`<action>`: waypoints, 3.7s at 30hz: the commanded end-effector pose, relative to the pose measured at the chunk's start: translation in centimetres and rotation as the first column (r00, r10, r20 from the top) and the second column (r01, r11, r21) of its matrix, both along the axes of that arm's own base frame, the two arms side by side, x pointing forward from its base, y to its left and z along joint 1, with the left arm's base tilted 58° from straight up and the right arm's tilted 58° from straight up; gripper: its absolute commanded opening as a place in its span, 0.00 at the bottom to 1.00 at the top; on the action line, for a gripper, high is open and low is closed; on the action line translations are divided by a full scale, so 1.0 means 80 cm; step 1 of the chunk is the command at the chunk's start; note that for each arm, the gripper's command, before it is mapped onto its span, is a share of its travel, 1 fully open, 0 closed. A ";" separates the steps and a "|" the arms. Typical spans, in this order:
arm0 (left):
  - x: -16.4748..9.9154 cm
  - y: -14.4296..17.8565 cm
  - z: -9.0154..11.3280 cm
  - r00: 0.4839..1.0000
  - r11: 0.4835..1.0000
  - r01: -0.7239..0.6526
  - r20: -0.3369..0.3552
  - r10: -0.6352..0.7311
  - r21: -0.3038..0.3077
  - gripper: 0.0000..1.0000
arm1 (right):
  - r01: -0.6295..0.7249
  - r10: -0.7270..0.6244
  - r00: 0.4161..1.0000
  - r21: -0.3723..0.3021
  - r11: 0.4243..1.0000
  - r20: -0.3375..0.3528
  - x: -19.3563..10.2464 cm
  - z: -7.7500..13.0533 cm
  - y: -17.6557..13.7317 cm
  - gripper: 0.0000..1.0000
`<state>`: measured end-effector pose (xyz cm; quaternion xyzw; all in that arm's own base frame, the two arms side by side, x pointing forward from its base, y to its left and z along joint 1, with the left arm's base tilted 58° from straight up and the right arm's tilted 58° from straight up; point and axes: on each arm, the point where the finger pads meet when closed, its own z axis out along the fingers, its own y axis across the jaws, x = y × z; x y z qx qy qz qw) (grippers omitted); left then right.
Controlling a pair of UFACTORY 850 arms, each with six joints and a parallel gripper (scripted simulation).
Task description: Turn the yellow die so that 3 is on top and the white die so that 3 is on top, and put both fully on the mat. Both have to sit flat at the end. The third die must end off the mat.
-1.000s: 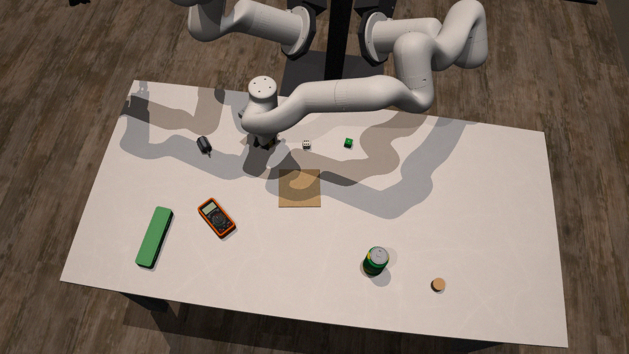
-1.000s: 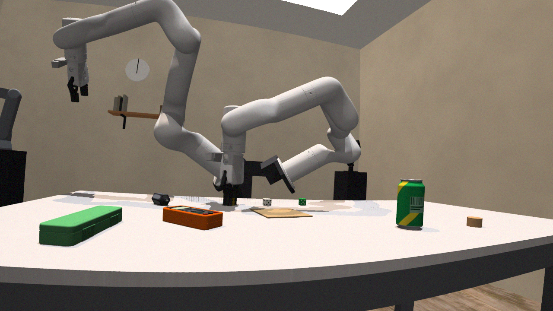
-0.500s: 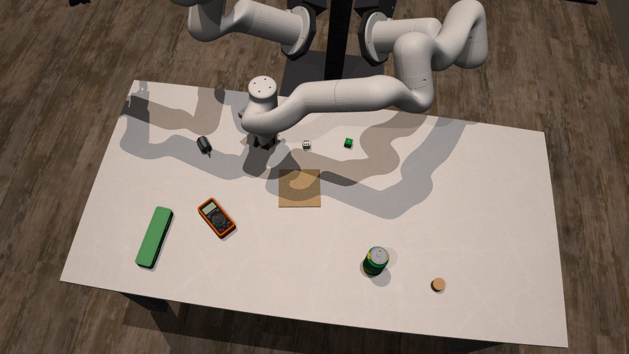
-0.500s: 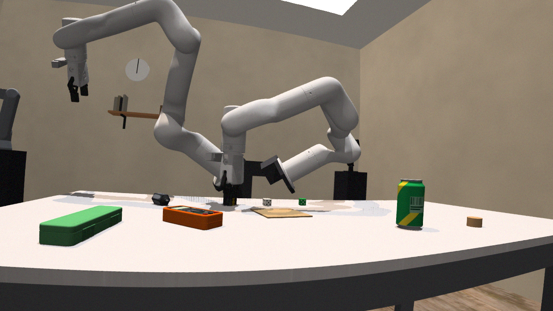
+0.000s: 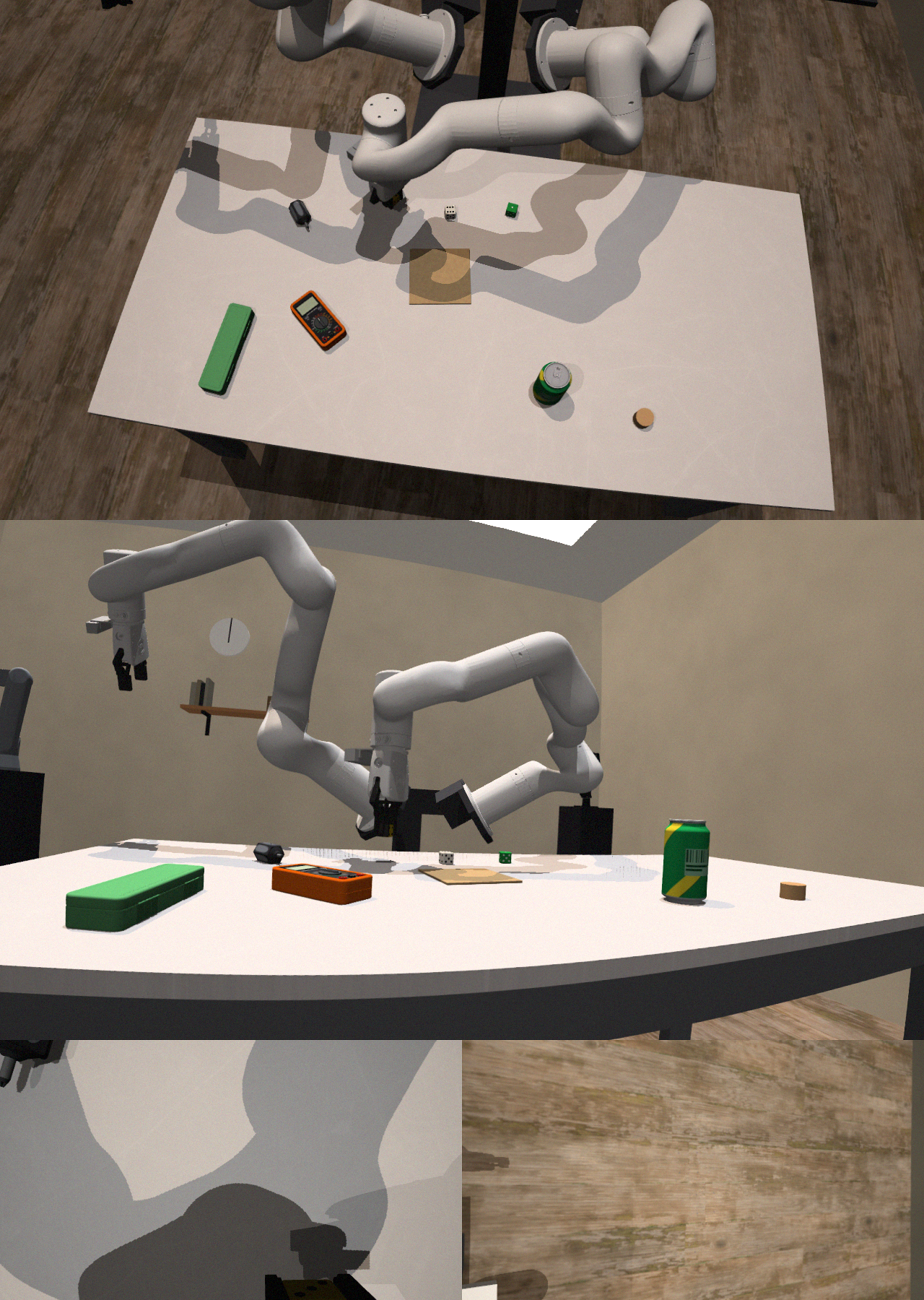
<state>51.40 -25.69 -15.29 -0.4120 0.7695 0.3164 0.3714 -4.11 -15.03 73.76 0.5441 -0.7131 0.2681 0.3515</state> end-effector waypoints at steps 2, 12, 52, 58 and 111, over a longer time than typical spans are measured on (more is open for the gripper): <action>-0.012 -0.030 0.021 1.000 1.000 -0.001 0.000 0.001 0.001 0.22 | 0.000 0.000 1.000 -0.002 1.000 0.000 0.000 0.001 0.001 1.00; -0.018 -0.046 0.031 1.000 1.000 -0.001 0.000 0.001 0.001 0.22 | 0.000 0.000 1.000 -0.002 1.000 0.000 0.000 0.001 0.001 1.00; 0.014 -0.031 0.081 0.747 0.897 0.432 -0.596 -0.295 0.098 0.22 | 0.000 0.000 1.000 -0.002 1.000 0.000 0.000 0.001 0.001 1.00; 0.020 -0.027 0.092 0.637 0.852 0.518 -0.700 -0.321 0.081 0.22 | 0.000 0.000 1.000 -0.002 1.000 0.000 0.000 0.001 0.001 1.00; 0.072 0.017 0.190 -0.577 0.352 0.779 -0.812 0.081 -0.519 0.22 | 0.000 0.000 1.000 -0.002 1.000 0.000 0.000 0.001 0.001 1.00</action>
